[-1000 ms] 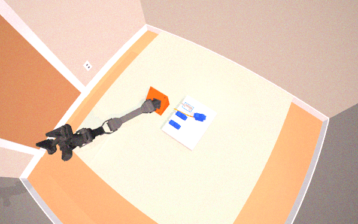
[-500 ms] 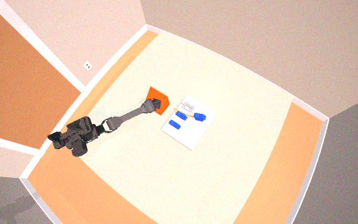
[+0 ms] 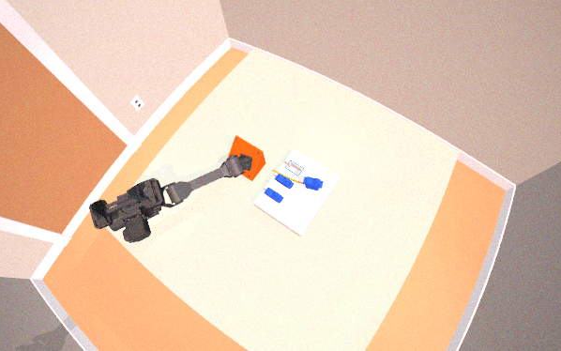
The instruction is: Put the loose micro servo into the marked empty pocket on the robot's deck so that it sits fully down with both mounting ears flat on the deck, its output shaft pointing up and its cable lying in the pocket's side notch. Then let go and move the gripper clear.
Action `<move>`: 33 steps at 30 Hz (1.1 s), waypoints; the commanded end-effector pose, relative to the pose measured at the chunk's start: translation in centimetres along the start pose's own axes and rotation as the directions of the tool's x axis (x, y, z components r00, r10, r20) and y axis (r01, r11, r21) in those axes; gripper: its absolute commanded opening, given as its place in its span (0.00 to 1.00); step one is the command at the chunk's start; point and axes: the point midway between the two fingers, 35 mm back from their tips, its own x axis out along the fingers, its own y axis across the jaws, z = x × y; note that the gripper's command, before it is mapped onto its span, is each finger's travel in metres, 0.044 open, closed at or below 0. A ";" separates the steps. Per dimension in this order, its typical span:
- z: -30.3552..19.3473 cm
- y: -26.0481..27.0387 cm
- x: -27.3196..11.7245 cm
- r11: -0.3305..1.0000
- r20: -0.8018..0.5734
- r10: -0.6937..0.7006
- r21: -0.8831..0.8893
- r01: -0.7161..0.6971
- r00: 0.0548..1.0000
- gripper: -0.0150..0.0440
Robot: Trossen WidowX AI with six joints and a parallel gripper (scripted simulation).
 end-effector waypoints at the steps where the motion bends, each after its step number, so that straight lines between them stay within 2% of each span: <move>1: 0.4 -2.5 0.5 0.998 0.018 -0.062 -0.020 0.062 0.998 1.00; 19: 1.7 -10.1 1.7 0.966 0.070 -0.250 -0.054 0.254 0.966 1.00; 33: 2.9 -20.4 1.4 0.852 0.113 -0.503 -0.098 0.514 0.857 1.00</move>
